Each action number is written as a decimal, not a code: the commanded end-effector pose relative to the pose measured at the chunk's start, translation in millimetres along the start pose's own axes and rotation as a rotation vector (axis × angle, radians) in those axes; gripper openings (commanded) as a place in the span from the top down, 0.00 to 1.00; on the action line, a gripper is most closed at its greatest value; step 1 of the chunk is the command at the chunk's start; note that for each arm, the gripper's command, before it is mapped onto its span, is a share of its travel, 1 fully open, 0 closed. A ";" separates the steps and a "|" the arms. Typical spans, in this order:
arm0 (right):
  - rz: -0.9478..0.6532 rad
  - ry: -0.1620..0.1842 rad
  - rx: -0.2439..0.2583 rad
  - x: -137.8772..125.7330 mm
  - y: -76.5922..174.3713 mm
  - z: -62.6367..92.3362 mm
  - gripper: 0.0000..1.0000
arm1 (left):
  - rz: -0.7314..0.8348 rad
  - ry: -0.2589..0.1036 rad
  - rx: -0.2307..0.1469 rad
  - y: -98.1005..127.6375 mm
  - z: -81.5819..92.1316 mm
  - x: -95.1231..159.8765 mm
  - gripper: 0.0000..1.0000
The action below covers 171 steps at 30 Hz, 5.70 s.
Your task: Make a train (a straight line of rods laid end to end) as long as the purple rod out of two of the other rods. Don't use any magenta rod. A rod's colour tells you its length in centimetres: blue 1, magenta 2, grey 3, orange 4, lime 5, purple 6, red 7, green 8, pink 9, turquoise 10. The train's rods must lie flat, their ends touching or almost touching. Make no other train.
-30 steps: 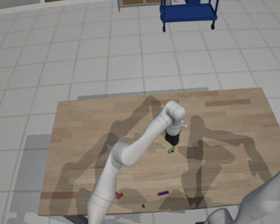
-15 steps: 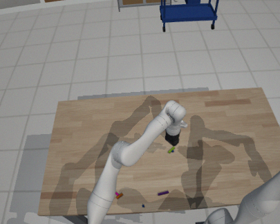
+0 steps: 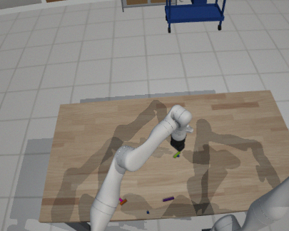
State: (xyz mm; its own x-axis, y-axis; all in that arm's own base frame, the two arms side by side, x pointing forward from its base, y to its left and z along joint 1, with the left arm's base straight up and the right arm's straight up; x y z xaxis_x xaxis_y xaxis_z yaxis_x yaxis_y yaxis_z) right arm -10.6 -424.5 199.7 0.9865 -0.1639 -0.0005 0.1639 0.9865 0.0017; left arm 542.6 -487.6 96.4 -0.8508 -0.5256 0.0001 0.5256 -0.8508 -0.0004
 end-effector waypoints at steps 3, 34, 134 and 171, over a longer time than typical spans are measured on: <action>0.000 0.000 -0.002 0.0 -0.4 0.7 0.00 | 0.000 0.001 0.003 1.0 -3.4 -0.4 0.46; 0.000 0.000 -0.002 0.0 -0.4 0.7 0.00 | 0.000 0.001 0.003 2.9 -37.5 -1.0 0.46; 0.000 0.000 -0.002 0.0 -0.4 0.7 0.00 | 0.000 0.001 0.003 3.0 -53.7 -1.0 0.46; 0.000 0.000 -0.002 0.0 -0.4 0.7 0.00 | 0.000 0.001 0.003 3.0 -53.7 -1.0 0.76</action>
State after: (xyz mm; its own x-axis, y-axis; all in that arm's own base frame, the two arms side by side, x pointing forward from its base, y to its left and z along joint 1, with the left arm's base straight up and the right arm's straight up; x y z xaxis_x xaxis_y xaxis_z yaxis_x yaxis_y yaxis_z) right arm -10.6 -424.5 199.7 0.9865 -0.1639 -0.0005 0.1639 0.9865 0.0017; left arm 544.3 -489.1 40.5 -0.8508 -0.5256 0.0001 0.5256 -0.8508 -0.0004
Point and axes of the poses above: on each arm, the point where the finger pads meet when closed, its own z axis back along the fingers, its own x axis across the jaws, y = z × x, the point moved 2 cm from there along z, back along the fingers, and after that the axes turned 8 degrees about -z, right-handed, at the moved point
